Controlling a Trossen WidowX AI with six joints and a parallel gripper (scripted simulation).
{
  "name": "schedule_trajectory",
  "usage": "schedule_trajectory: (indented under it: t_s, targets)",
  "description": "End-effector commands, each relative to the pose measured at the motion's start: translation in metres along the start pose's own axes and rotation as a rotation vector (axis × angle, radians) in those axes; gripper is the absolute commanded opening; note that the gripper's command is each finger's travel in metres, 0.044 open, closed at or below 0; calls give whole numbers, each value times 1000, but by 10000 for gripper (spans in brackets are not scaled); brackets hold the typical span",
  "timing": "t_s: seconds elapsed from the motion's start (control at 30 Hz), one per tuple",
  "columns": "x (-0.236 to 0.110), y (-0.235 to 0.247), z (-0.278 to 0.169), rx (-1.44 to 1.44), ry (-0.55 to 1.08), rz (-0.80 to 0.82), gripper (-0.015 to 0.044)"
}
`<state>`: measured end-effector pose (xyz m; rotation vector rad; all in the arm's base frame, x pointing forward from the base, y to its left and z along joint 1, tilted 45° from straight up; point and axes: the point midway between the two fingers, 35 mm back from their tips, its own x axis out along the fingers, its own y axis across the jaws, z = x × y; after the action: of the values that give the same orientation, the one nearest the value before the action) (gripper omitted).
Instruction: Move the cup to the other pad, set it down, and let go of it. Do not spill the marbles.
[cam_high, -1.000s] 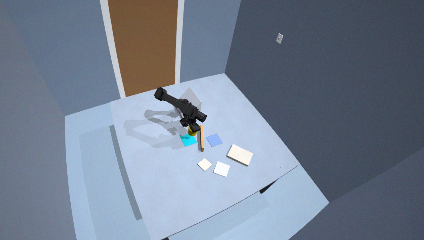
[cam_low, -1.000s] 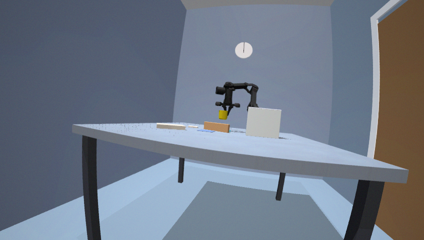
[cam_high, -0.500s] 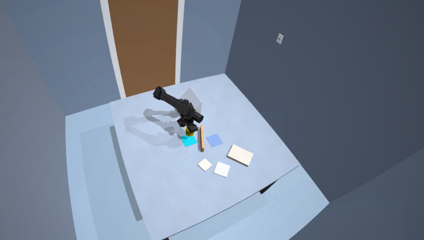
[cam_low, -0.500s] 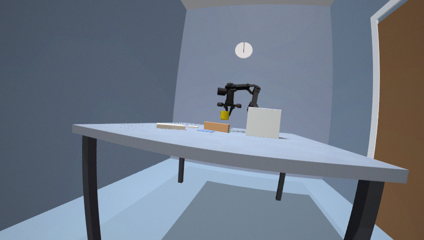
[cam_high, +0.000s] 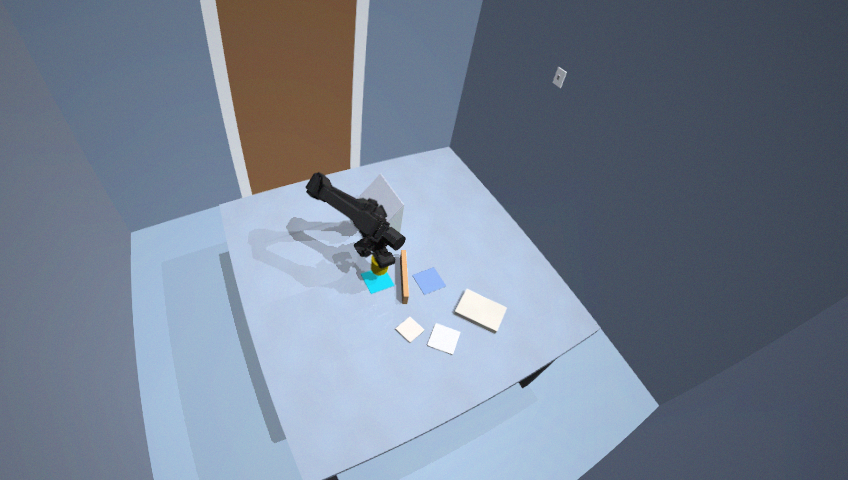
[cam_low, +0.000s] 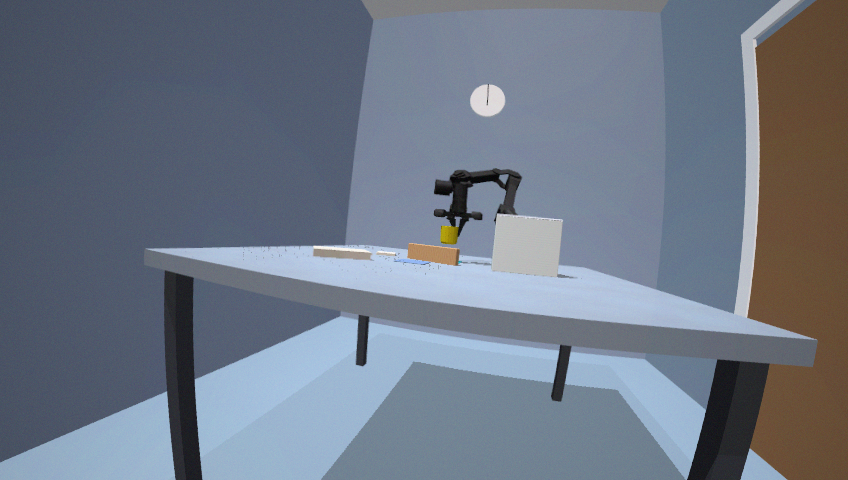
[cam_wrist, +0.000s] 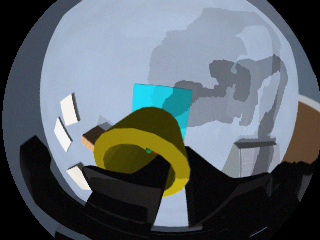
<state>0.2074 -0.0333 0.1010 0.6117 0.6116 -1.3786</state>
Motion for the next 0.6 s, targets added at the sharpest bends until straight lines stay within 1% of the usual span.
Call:
schedule_trajectory:
  t_s: [0.0, 0.57]
  targets:
    - [4, 0, 0, -3, -3, 2, 0]
    - [23, 0, 1, -2, -3, 2, 0]
